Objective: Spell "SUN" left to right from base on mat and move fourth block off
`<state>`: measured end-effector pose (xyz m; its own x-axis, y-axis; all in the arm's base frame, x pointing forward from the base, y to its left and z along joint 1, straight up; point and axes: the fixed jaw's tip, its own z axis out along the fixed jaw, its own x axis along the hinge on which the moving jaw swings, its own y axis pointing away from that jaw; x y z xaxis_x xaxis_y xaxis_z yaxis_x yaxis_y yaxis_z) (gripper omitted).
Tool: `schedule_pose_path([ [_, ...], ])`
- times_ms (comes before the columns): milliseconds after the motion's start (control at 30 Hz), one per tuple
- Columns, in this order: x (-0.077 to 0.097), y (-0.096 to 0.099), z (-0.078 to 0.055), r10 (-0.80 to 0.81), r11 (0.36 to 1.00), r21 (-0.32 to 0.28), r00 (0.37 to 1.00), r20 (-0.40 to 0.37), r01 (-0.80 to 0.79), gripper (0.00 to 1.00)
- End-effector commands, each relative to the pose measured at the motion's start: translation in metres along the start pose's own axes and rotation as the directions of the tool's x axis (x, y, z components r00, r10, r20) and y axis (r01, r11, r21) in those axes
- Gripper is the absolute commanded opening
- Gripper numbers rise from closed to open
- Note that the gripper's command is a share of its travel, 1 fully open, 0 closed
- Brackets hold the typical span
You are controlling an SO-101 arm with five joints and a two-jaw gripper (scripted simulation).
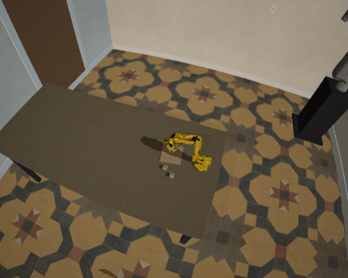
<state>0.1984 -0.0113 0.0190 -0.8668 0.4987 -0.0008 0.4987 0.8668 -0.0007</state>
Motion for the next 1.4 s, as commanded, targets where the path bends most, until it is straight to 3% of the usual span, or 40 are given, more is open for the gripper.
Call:
schedule_pose_path([
  [0,-0.008,0.005,-0.01,0.001,1.0,-0.03,0.998,0.061,0.001,0.32],
  [567,-0.008,0.002,-0.01,0.001,1.0,-0.029,0.998,0.062,0.001,0.28],
  [1367,-0.008,-0.006,-0.01,0.001,1.0,-0.026,0.998,0.063,0.001,0.14],
])
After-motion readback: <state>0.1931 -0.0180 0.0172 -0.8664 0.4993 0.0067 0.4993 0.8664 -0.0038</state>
